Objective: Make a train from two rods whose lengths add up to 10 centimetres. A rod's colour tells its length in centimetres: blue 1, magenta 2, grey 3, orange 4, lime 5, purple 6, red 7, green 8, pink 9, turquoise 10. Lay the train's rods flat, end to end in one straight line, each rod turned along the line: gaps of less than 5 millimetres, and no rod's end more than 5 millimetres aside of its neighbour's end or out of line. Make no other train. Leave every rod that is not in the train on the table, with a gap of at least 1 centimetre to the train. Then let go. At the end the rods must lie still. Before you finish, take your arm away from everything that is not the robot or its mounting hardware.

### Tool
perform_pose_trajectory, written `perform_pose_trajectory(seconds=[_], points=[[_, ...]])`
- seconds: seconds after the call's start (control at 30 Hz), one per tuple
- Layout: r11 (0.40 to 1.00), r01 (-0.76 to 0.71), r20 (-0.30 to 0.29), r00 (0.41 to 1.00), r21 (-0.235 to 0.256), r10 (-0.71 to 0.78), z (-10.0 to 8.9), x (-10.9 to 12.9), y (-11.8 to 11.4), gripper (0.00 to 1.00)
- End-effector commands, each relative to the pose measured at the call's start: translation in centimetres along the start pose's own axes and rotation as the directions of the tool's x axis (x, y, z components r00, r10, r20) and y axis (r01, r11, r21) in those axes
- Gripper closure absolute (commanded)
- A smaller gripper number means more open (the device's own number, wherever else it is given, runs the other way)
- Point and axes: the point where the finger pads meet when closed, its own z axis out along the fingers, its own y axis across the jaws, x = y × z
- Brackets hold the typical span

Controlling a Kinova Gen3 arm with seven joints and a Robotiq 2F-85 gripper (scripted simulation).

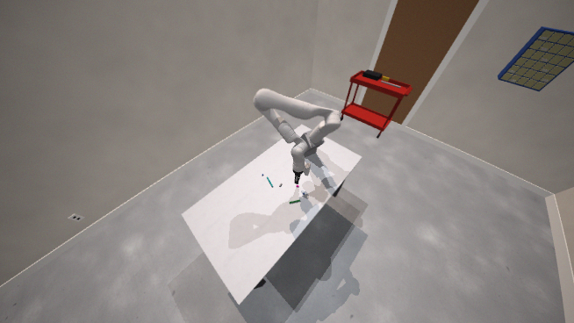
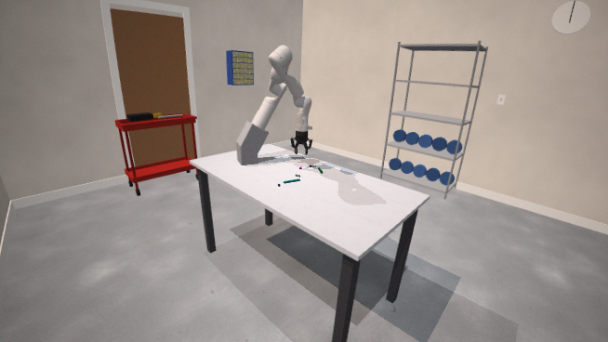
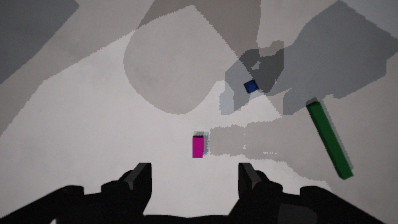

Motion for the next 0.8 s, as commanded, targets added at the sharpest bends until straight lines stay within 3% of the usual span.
perform_pose_trajectory(seconds=[0.0,0.77], points=[[1.000,0.000,0.001,1.000,-0.001,0.000,-0.03,-0.03,0.02,0.00],[0.997,-0.081,0.004,0.997,-0.003,0.081,0.09,-0.12,0.50,0.00]])
